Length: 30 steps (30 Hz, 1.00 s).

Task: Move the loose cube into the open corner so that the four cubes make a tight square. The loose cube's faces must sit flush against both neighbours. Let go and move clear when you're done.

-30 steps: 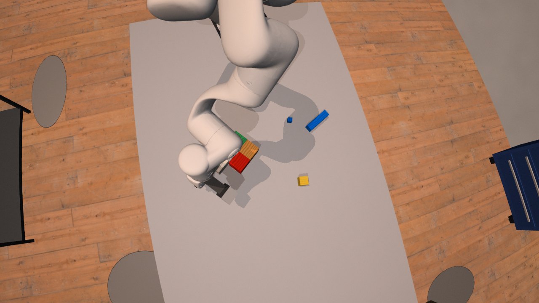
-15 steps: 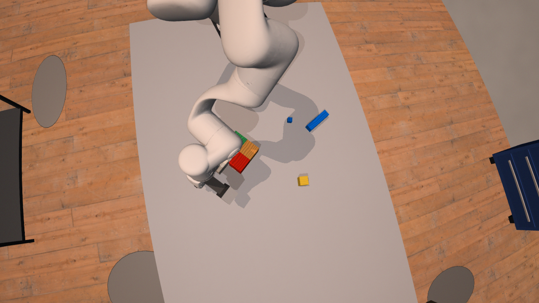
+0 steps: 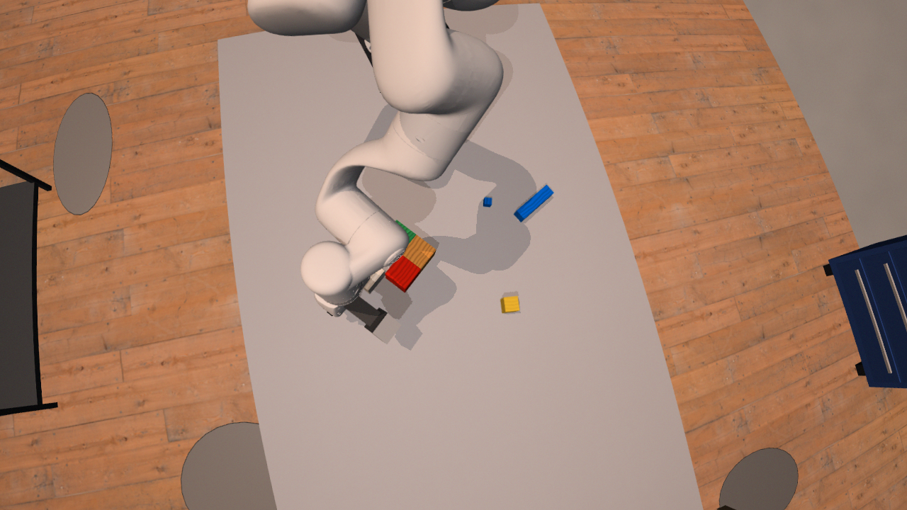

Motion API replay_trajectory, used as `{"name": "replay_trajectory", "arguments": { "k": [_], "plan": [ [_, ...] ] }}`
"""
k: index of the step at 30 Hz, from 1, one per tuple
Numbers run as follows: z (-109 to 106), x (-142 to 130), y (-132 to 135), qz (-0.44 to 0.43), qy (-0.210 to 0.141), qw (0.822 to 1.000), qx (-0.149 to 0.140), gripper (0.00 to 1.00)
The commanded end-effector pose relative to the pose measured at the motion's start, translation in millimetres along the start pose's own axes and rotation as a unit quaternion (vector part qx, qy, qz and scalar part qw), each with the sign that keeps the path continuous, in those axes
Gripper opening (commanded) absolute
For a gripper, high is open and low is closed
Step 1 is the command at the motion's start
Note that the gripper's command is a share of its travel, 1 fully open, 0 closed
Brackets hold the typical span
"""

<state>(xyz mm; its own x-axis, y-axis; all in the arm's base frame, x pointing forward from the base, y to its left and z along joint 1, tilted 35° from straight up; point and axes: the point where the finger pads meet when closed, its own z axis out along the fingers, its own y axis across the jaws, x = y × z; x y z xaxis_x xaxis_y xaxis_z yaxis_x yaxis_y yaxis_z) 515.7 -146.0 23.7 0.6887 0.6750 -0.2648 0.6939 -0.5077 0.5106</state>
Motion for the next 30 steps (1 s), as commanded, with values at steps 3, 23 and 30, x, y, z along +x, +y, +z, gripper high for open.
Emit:
{"name": "replay_trajectory", "arguments": {
  "k": [3,23,30],
  "plan": [
    [-1.3,1.4,-0.8,0.0,0.001,1.0,-0.001,0.0],
    [-1.3,2.0,-4.9,0.0,0.001,1.0,-0.001,0.0],
    [-1.3,2.0,-4.9,0.0,0.001,1.0,-0.001,0.0]
  ]
}}
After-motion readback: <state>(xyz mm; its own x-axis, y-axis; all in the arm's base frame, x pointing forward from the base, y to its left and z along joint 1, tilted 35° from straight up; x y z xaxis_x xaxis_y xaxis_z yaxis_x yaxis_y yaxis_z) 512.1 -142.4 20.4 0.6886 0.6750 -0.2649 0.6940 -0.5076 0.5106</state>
